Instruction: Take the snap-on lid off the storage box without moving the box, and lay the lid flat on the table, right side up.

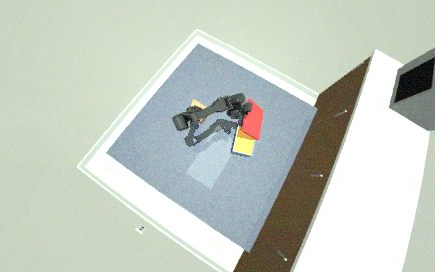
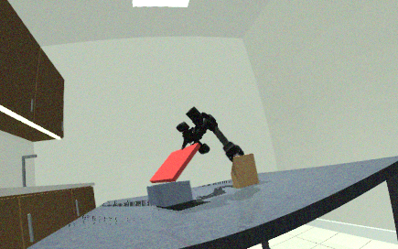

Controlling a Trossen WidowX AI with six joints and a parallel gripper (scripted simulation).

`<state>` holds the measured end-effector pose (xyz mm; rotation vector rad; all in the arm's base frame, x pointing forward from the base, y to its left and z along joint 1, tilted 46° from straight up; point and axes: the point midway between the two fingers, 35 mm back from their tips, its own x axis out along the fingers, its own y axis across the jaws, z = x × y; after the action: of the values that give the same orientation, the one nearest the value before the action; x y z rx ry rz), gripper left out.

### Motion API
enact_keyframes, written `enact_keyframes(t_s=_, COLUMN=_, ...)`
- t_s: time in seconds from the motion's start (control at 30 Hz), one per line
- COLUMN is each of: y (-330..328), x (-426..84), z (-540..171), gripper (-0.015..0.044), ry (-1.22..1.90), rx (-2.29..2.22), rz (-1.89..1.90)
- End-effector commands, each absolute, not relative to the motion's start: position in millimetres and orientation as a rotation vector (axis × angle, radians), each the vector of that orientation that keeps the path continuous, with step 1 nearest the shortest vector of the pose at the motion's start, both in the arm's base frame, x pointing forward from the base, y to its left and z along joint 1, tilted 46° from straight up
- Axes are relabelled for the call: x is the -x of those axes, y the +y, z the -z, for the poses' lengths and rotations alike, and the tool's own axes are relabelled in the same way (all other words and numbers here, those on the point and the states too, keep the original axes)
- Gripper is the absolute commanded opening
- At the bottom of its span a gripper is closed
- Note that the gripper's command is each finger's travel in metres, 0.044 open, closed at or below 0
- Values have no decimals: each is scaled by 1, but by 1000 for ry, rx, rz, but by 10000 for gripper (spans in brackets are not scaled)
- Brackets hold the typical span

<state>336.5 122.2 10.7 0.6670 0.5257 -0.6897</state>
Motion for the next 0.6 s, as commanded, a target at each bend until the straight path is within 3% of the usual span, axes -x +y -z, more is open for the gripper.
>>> enact_keyframes(t_s=0.0, y=131, x=-335, z=-8, gripper=0, ry=518, rx=-676, rz=683)
enact_keyframes(t_s=0.57, y=155, x=-324, z=14, gripper=0, ry=519, rx=-679, rz=683)
